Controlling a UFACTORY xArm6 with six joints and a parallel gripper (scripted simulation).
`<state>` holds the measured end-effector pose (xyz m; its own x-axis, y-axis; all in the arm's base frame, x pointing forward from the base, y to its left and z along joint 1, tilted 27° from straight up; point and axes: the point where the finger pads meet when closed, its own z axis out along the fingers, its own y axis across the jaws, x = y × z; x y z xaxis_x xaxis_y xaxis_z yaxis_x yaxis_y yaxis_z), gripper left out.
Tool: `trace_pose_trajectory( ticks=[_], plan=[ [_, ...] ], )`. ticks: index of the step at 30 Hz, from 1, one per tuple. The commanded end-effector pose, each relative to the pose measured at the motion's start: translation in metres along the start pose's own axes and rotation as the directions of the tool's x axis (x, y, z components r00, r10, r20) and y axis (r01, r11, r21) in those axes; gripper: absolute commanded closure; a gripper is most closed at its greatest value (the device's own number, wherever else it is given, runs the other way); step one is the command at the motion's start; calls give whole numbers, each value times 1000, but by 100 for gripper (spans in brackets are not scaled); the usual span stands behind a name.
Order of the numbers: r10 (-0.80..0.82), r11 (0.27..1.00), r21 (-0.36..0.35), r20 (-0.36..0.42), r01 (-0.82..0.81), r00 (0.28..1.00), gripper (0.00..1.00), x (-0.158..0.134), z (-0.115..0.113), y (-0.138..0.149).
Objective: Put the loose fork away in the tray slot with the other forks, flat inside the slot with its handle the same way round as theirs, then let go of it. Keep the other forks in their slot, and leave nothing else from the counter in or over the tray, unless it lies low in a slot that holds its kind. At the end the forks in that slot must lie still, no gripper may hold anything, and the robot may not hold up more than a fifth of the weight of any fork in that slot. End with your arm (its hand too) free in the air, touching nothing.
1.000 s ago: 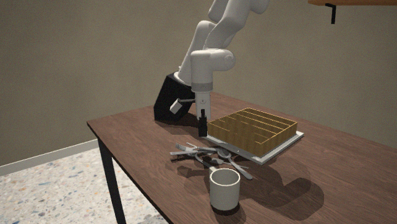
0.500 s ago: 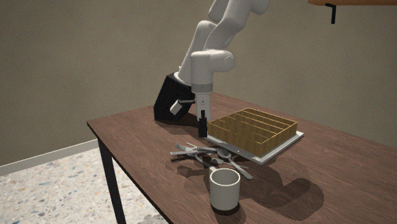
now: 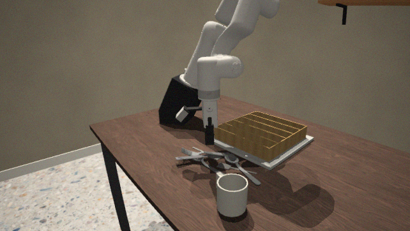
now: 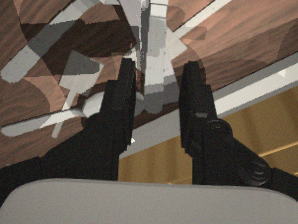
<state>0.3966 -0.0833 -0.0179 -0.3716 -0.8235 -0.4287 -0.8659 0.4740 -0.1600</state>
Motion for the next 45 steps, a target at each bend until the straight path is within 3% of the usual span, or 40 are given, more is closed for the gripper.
trace_pose_trajectory(
  ticks=[1, 16, 45],
  plan=[
    [0, 1000, 3, 0, 0, 1000, 70, 0, 1, -1],
    [0, 1000, 3, 0, 0, 1000, 70, 0, 18, -2],
    [0, 1000, 3, 0, 0, 1000, 70, -1, 23, -2]
  ],
)
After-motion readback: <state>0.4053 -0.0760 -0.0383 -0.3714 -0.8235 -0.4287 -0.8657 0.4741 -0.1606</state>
